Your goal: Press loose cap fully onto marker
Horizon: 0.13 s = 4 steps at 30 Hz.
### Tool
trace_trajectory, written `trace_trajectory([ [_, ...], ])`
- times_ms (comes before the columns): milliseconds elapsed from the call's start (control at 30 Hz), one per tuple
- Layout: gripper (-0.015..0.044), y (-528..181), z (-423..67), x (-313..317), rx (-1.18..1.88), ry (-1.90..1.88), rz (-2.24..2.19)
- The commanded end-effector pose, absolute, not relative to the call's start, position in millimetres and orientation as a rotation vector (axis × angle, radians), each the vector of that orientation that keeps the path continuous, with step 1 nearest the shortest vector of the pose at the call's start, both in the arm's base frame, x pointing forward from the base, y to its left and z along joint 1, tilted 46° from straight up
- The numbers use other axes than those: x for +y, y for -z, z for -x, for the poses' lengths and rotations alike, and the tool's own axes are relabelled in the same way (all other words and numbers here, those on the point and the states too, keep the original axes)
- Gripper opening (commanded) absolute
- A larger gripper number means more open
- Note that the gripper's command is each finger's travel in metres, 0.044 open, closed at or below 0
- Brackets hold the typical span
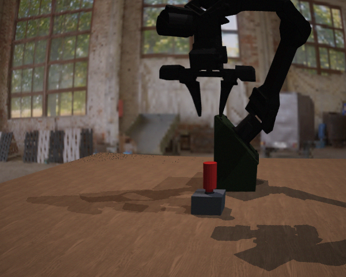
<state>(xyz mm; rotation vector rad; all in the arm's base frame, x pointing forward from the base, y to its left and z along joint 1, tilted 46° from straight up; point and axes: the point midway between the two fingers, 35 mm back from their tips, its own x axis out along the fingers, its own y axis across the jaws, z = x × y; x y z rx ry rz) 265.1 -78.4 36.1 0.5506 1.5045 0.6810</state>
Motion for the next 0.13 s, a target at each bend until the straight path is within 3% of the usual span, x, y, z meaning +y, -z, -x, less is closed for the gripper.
trace_trajectory([
  [0,0.0289,-37.4,-265.7,-80.2,1.502,-0.682,-0.542],
  [100,0.0368,-37.4,-265.7,-80.2,1.502,-0.682,-0.542],
])
